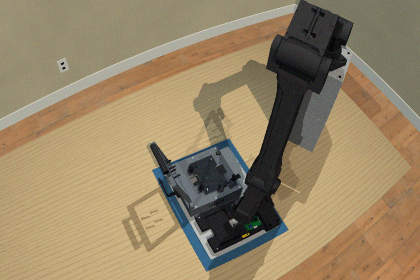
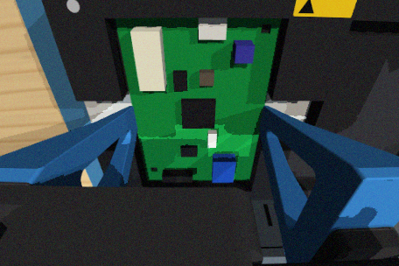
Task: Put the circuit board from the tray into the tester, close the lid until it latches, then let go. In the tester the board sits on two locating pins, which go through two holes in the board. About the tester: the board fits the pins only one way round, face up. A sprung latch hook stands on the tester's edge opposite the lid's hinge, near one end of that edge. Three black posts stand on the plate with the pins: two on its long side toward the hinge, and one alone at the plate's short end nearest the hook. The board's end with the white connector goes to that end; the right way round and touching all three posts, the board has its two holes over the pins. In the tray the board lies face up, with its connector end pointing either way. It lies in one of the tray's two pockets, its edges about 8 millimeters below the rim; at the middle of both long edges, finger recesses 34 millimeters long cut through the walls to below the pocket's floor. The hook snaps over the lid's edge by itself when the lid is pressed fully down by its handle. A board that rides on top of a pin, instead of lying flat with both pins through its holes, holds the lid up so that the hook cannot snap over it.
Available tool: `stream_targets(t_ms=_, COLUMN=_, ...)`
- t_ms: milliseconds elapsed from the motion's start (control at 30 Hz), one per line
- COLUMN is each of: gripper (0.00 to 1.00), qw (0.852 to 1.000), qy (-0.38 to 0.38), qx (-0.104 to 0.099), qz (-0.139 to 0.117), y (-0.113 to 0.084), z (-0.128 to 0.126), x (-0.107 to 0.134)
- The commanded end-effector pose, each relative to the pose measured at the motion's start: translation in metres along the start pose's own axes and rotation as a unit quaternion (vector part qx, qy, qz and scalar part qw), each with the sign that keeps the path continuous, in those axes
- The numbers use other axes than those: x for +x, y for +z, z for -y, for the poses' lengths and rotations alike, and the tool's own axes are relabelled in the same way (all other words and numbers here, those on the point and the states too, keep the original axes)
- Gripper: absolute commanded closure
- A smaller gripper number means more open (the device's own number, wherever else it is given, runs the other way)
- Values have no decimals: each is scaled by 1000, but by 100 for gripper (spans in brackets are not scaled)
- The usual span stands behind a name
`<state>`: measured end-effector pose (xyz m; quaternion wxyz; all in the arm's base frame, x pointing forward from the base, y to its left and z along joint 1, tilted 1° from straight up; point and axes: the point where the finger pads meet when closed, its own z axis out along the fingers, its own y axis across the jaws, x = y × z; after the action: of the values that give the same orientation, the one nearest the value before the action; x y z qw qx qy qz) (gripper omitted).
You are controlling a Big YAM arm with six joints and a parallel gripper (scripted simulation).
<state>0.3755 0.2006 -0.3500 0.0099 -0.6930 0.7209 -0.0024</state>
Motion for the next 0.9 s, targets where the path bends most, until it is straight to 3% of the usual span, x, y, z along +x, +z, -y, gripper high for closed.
stream_targets(t_ms=0, gripper=26, qw=1000, qy=1, qx=6, qz=4, y=6, z=2, x=-6)
stream_targets(t_ms=867, gripper=28, qw=1000, qy=1, qx=6, qz=4, y=6, z=2, x=-6)
